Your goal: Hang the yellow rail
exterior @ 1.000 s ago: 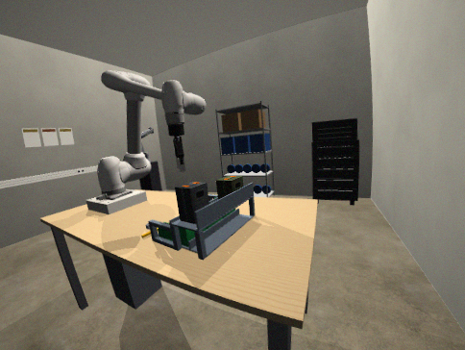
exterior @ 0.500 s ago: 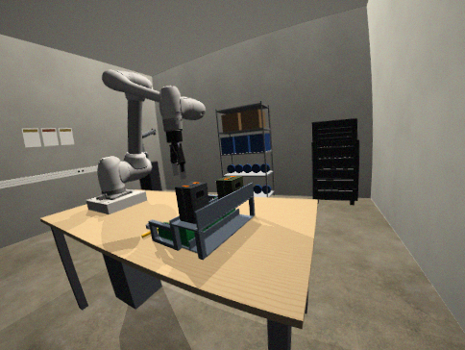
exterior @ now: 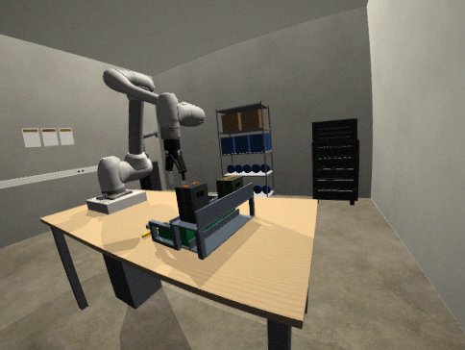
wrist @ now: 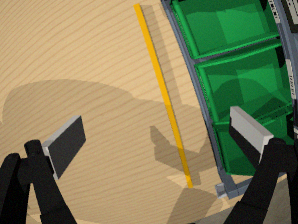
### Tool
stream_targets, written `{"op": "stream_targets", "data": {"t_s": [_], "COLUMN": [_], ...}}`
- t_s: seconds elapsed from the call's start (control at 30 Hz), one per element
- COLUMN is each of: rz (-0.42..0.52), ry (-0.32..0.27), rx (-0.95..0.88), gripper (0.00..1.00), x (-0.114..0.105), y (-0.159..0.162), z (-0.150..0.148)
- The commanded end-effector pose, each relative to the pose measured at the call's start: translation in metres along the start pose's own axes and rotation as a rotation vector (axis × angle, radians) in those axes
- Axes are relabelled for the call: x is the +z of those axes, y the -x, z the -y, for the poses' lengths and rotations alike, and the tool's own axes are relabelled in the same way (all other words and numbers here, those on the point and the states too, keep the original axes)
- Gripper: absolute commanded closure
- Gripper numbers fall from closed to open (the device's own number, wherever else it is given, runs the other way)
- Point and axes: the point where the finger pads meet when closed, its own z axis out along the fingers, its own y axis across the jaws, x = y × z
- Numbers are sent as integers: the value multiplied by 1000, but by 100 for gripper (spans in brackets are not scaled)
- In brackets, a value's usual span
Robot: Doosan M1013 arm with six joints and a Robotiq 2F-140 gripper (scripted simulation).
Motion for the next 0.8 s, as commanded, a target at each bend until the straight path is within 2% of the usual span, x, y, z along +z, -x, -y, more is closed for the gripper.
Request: {"op": "stream_targets", "data": {"t_s": [0.0, 0.1, 0.5, 0.67, 0.77], "rz": [0, 0, 0, -1, -1], "ry": [1, 3, 3, 3, 3], "rx": [-79, -199, -199, -231, -231], "gripper": [0, 0, 0, 0, 0], "x": [23, 58, 58, 77, 77], "y": [13, 34, 34, 45, 45], "z": [-7, -19, -19, -25, -25]}}
